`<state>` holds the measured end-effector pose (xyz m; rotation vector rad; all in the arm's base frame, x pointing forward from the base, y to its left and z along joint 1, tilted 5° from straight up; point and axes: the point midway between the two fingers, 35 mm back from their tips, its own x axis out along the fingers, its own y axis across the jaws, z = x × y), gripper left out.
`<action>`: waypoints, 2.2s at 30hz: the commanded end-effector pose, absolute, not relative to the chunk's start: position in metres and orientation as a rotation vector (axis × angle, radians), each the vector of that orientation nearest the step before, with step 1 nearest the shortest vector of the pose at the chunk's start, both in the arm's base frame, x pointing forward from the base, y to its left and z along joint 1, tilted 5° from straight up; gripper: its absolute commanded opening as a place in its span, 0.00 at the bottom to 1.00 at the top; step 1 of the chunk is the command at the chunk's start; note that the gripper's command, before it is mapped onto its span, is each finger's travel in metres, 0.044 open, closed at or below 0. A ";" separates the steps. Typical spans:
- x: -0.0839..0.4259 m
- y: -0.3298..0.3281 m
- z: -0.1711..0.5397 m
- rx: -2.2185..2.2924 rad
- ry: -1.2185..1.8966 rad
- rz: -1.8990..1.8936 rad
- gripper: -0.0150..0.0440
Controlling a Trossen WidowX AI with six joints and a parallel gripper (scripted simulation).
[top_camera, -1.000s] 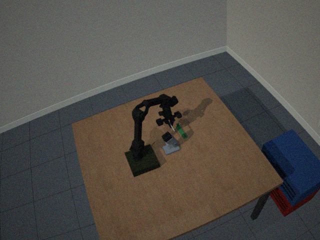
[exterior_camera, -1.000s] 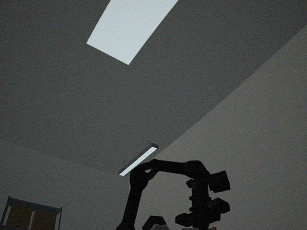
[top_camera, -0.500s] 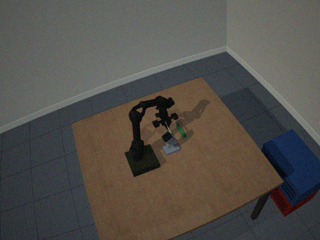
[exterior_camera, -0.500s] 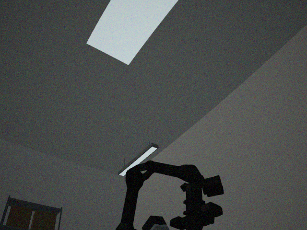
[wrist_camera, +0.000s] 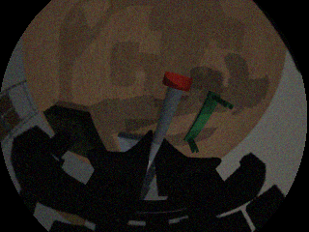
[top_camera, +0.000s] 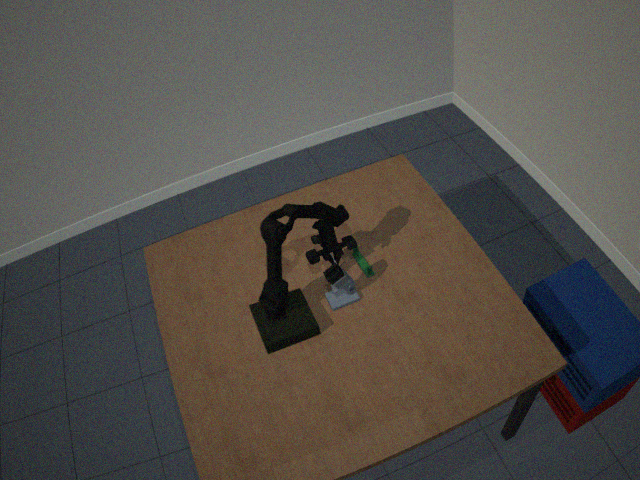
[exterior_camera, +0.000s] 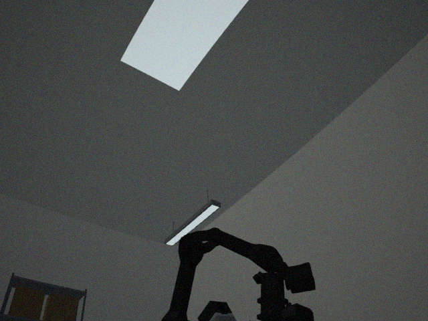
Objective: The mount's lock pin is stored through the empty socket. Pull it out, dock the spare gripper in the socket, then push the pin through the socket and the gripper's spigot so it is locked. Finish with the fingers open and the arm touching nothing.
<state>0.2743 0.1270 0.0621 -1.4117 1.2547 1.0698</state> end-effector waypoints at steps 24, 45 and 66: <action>0.274 0.110 0.061 -1.410 1.244 1.054 0.25; 0.274 0.098 0.060 -1.414 1.233 1.043 0.25; 0.276 0.087 0.059 -1.417 1.224 1.033 0.25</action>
